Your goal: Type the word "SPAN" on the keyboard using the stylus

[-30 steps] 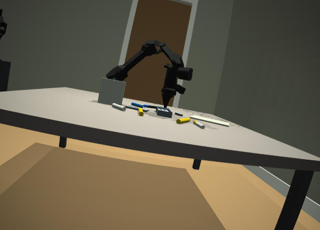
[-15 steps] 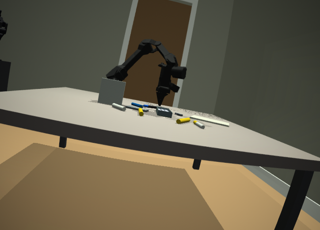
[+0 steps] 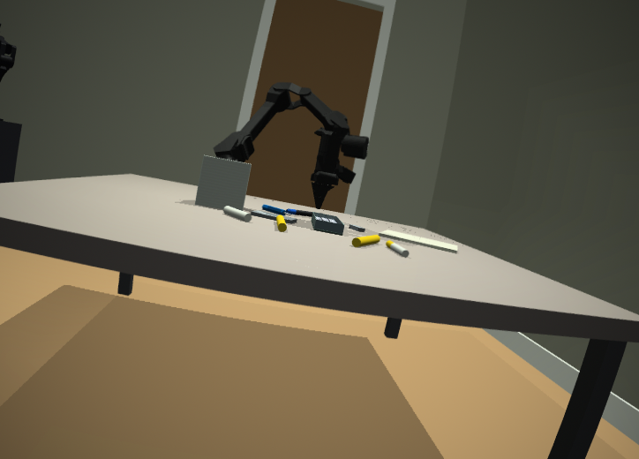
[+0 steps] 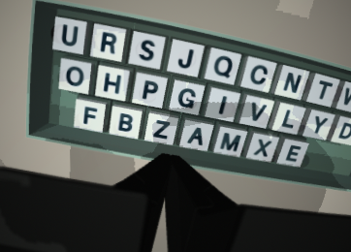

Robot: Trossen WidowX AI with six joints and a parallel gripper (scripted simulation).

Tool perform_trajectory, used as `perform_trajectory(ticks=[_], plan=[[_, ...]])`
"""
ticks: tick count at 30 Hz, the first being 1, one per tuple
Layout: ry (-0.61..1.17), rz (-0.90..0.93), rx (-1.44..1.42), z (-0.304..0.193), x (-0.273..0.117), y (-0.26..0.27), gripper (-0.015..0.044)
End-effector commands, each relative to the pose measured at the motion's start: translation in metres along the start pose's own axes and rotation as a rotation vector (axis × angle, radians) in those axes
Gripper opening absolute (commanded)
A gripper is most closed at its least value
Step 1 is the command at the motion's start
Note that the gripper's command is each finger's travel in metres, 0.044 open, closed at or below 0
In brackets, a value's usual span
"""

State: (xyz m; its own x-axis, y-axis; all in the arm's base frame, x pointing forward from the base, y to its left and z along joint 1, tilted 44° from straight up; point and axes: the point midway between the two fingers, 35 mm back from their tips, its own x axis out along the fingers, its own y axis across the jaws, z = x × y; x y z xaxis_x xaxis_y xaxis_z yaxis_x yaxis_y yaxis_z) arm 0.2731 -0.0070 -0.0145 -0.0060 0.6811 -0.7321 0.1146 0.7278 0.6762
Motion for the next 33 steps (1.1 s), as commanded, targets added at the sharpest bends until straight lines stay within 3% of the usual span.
perform_trajectory(ticks=[1, 12, 18, 27, 31, 33], plan=[[0.005, 0.009, 0.022, -0.004, 0.001, 0.011, 0.0], [0.005, 0.009, 0.022, -0.004, -0.001, 0.011, 0.0], [0.005, 0.006, 0.022, -0.004, -0.059, 0.01, 0.0], [-0.009, 0.008, 0.023, -0.002, -0.054, 0.01, 0.0], [-0.007, 0.008, 0.023, -0.002, -0.054, 0.01, 0.0105], [-0.007, 0.008, 0.023, -0.002, -0.054, 0.01, 0.0053]])
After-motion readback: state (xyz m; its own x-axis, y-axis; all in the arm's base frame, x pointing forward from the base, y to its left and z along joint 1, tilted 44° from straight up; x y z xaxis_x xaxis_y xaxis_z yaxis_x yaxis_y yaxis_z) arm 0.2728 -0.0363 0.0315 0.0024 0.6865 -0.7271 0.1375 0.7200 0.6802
